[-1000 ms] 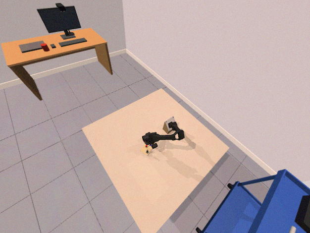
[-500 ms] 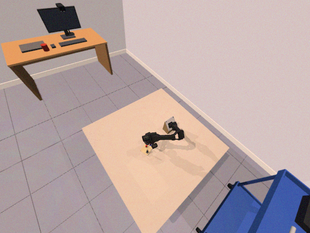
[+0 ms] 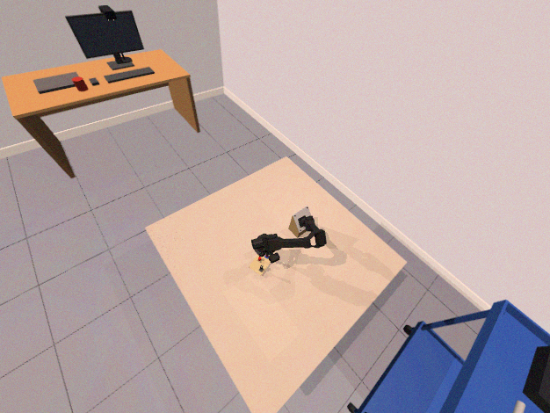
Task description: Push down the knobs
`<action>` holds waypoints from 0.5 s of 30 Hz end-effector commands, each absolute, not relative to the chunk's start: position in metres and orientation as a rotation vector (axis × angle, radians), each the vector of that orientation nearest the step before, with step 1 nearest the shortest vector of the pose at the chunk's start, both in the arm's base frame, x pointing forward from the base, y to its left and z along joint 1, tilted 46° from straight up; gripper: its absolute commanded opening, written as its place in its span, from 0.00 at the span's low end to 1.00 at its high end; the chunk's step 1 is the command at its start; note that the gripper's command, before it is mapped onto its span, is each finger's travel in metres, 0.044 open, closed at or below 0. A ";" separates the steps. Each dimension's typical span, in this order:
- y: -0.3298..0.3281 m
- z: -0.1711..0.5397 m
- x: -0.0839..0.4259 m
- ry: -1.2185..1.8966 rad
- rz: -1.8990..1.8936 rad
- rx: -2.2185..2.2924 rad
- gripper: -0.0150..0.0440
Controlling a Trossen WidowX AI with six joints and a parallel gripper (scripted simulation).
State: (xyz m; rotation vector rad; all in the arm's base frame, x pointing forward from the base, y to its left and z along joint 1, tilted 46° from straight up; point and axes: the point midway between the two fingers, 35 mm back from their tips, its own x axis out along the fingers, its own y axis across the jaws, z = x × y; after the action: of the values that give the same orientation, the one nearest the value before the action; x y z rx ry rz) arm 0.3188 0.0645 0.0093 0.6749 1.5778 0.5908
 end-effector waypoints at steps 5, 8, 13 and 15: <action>0.063 0.010 0.319 1.577 0.591 0.676 0.43; 0.063 0.010 0.319 1.577 0.591 0.676 0.57; 0.059 0.015 0.323 1.583 0.515 0.662 0.43; 0.059 0.018 0.327 1.605 0.463 0.710 0.34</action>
State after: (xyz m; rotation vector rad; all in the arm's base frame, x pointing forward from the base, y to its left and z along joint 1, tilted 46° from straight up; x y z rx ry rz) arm 0.3204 0.0615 0.0115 0.6854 1.5961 0.5352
